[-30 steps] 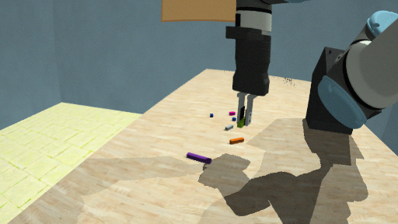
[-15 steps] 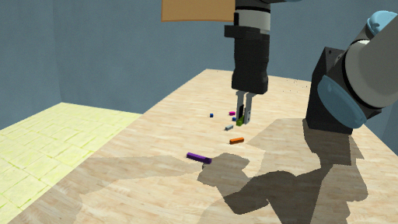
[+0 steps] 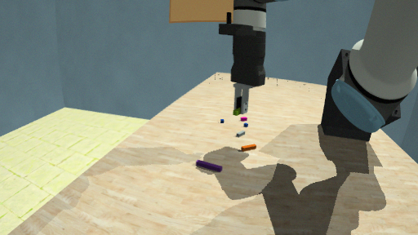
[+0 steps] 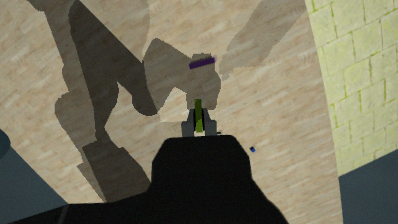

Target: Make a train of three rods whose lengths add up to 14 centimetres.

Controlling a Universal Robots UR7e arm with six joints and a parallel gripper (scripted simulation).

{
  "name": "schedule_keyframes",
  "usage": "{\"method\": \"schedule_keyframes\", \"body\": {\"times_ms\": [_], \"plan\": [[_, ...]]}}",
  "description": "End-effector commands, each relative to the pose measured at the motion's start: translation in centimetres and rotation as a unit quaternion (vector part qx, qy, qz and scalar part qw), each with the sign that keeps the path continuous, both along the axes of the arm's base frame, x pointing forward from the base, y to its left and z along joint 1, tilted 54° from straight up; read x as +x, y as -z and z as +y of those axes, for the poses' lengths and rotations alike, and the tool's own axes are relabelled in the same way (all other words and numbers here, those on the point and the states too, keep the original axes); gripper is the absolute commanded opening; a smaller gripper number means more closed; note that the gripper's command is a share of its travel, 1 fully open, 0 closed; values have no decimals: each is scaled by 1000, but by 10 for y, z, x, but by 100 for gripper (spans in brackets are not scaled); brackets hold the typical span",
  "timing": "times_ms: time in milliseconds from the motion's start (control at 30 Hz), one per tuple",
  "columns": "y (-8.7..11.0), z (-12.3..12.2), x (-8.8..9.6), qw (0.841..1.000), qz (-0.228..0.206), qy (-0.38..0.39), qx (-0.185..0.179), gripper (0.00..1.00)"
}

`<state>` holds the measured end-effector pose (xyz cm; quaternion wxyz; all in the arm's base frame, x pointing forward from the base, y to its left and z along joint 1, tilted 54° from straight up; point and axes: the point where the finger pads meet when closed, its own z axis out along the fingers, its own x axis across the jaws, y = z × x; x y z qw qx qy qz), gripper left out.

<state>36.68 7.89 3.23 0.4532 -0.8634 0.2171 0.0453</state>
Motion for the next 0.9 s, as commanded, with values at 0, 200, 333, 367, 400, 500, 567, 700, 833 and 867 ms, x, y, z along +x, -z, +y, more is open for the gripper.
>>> {"method": "schedule_keyframes", "body": {"times_ms": [0, 200, 333, 367, 400, 500, 567, 700, 833, 867], "plan": [[25, -18, 13, 1000, 15, 11, 2, 24], [53, -35, 24, 999, 31, 23, 5, 24], [61, -39, 27, 999, 35, 26, 5, 24], [61, -39, 27, 999, 35, 26, 5, 24], [62, -39, 27, 999, 35, 26, 5, 24], [62, -39, 27, 999, 35, 26, 5, 24], [62, -39, 27, 999, 35, 26, 5, 24], [62, -39, 27, 999, 35, 26, 5, 24], [62, -39, 27, 999, 35, 26, 5, 24], [62, -39, 27, 999, 35, 26, 5, 24]]}}
